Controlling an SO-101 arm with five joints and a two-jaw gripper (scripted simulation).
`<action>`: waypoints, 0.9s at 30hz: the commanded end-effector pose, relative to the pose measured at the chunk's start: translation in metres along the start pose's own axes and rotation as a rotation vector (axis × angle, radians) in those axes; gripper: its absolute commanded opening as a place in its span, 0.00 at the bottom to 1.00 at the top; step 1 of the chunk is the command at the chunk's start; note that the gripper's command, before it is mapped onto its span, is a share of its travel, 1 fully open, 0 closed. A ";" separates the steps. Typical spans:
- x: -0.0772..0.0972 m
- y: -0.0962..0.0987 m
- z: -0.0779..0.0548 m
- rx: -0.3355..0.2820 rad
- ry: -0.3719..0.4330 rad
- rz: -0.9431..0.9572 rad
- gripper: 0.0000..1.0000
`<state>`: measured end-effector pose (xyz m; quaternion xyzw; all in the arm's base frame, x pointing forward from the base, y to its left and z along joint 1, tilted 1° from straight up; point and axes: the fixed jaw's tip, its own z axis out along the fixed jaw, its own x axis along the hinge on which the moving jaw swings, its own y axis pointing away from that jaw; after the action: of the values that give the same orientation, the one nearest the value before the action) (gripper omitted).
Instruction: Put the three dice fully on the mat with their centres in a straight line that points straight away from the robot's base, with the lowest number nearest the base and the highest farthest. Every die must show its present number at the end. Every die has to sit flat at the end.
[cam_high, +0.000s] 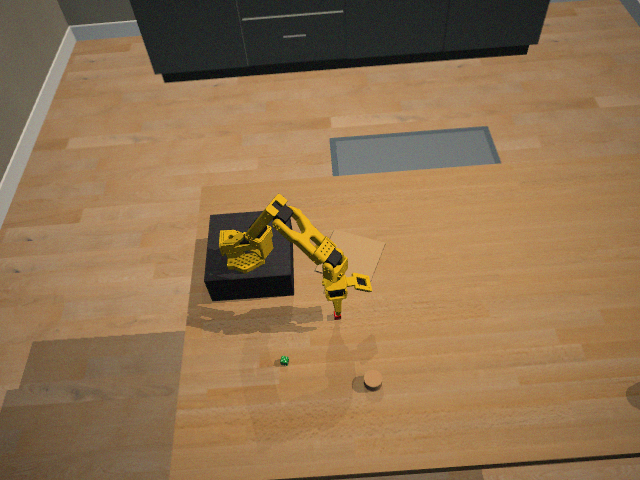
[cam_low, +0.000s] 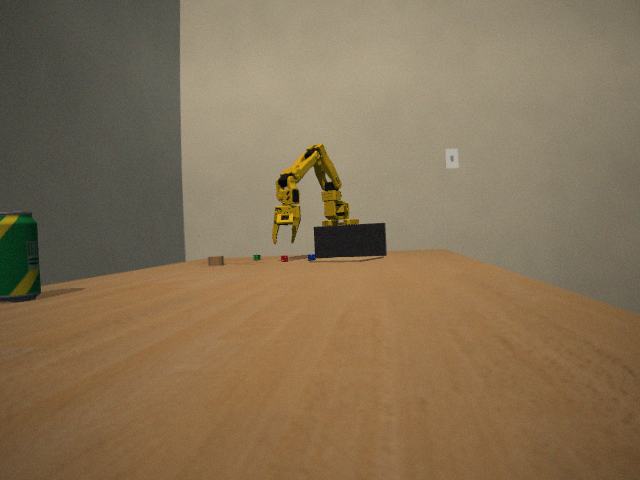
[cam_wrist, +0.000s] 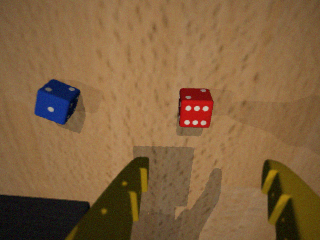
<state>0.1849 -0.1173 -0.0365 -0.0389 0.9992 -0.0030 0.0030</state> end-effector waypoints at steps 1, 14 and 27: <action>0.002 -0.001 0.002 -0.010 0.011 0.002 0.25; 0.002 -0.001 0.002 -0.010 0.011 0.002 0.25; 0.001 -0.002 0.012 -0.010 0.011 0.002 0.25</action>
<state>0.1835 -0.1170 -0.0431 -0.0382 0.9993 0.0017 -0.0033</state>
